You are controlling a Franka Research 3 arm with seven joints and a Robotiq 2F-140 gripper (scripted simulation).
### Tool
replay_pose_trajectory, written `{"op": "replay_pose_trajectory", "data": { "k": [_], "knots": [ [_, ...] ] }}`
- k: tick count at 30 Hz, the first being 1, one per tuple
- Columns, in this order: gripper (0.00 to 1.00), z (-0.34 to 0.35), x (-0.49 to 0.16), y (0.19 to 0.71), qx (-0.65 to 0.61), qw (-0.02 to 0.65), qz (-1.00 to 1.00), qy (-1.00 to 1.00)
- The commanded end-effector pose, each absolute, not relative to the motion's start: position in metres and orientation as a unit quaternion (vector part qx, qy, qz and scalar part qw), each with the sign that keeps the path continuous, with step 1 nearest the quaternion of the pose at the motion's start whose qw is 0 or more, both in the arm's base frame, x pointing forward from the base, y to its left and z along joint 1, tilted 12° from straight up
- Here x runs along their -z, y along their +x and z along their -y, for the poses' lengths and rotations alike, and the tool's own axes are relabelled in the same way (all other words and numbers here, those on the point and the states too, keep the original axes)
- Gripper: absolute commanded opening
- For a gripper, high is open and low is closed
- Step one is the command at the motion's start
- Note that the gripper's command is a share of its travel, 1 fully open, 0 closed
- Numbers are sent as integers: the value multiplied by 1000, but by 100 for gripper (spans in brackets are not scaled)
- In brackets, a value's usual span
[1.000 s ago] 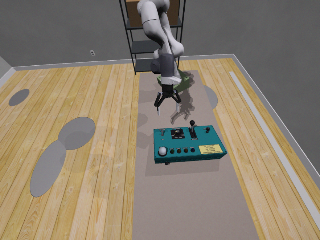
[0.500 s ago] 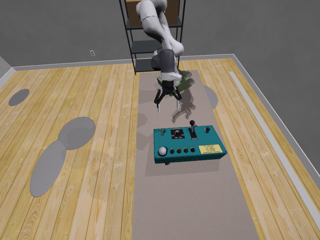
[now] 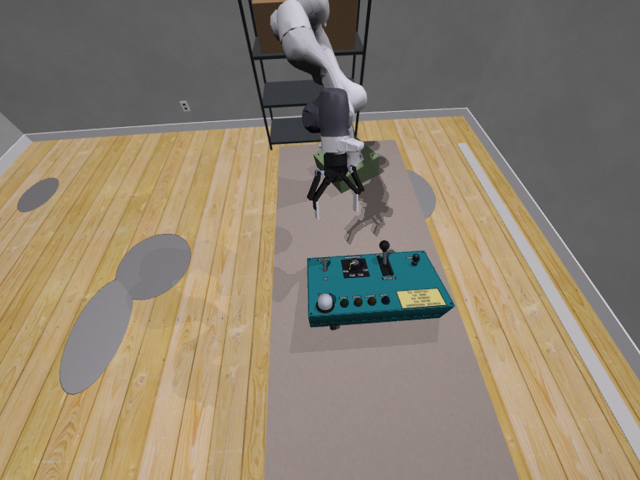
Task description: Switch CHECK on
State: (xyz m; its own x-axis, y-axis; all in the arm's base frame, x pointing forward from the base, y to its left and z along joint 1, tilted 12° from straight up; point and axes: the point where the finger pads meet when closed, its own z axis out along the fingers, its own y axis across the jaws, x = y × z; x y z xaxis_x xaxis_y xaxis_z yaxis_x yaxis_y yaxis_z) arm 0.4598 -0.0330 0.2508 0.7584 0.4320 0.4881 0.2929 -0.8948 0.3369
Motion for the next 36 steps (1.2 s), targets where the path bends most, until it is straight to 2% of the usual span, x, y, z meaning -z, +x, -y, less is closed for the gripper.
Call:
{"op": "replay_pose_trajectory", "data": {
  "k": [1, 11, 17, 22, 36],
  "knots": [
    [100, 36, -248, 455, -276, 125, -202, 931],
    [100, 37, -248, 456, -274, 122, -197, 934],
    [100, 76, -214, 511, -222, 83, -77, 968],
    [100, 90, -203, 526, -211, 83, -44, 973],
    [100, 90, -203, 527, -210, 83, -43, 973]
  ]
}}
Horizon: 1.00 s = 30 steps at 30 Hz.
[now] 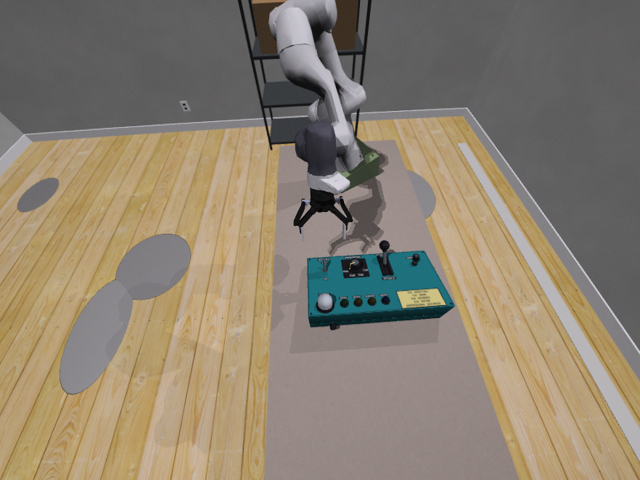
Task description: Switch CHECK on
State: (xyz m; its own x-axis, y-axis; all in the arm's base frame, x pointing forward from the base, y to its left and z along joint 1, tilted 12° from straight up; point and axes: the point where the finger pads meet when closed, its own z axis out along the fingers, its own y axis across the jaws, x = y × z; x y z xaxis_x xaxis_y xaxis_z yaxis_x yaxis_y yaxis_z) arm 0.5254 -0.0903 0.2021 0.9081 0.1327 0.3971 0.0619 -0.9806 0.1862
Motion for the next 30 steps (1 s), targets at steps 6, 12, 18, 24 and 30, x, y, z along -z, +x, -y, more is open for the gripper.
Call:
{"op": "replay_pose_trajectory", "data": {
  "k": [6, 12, 18, 24, 30],
  "knots": [
    [44, 90, -203, 527, -210, 83, -43, 973],
    [44, 90, -203, 527, -210, 83, -43, 973],
    [44, 90, -203, 527, -210, 83, -43, 973],
    [44, 90, -203, 527, -210, 83, -43, 973],
    [44, 90, -203, 527, -210, 83, -43, 973]
  ]
}}
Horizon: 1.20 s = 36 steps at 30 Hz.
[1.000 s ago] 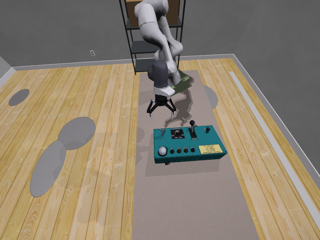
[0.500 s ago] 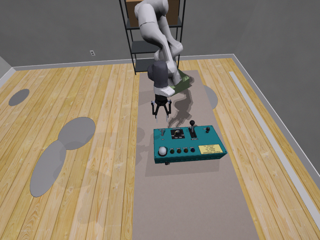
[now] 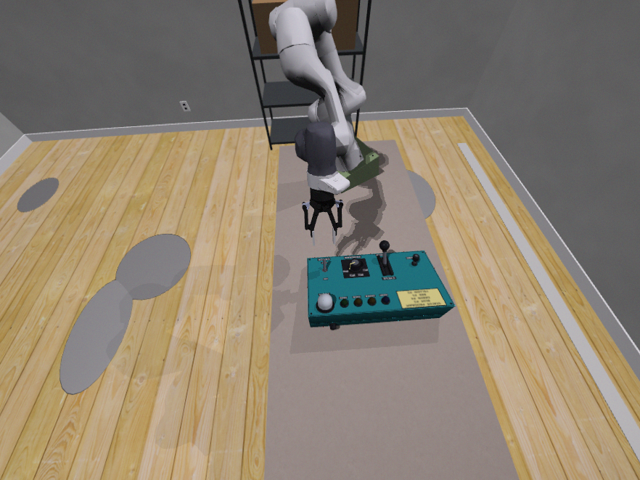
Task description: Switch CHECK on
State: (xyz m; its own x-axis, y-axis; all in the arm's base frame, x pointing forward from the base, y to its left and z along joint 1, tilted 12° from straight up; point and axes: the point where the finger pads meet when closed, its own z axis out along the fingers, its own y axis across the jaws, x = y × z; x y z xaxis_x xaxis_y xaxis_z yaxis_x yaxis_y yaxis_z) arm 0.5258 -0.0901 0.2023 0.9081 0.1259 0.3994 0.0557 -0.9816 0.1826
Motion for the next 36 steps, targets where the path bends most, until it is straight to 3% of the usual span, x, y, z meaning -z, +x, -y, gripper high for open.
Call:
{"op": "replay_pose_trajectory", "data": {
  "k": [1, 8, 15, 16, 36],
  "knots": [
    [44, 90, -203, 527, -210, 83, -43, 973],
    [44, 91, -201, 523, -210, 83, -43, 973],
    [44, 97, -182, 481, -210, 82, -43, 973],
    [0, 97, -182, 481, -210, 82, -43, 973],
    [0, 97, -182, 481, -210, 82, -43, 973]
  ]
}}
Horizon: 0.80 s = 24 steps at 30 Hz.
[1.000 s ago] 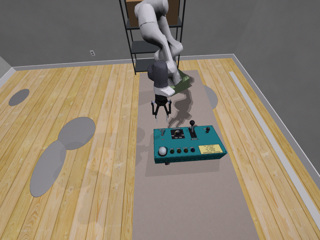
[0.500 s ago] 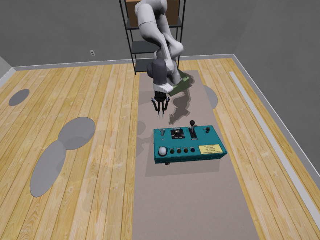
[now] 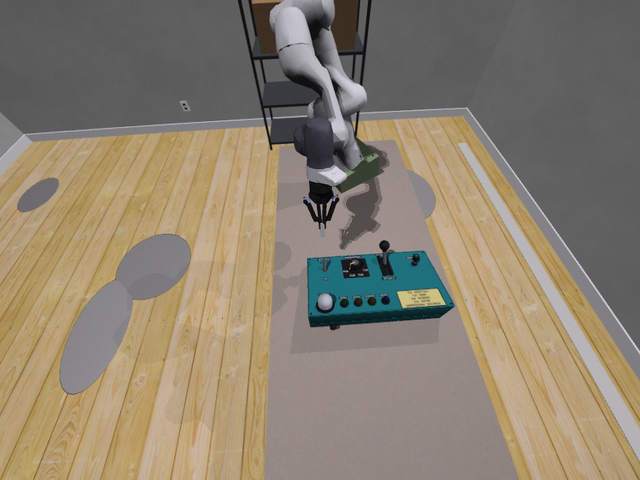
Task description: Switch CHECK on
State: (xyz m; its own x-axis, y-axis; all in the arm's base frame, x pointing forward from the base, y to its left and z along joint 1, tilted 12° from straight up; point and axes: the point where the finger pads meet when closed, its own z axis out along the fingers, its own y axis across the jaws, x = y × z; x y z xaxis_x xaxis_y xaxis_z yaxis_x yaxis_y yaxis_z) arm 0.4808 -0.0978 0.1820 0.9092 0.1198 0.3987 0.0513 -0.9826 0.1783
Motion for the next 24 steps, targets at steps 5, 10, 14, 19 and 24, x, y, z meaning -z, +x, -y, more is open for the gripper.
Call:
{"op": "replay_pose_trajectory", "data": {
  "k": [5, 10, 14, 19, 24],
  "knots": [
    [0, 97, -182, 481, -210, 82, -43, 973],
    [0, 97, -182, 481, -210, 82, -43, 973],
    [0, 97, -182, 481, -210, 82, -43, 973],
    [0, 97, -182, 481, -210, 82, -43, 973],
    [0, 97, -180, 482, -210, 82, -43, 973]
  ]
}}
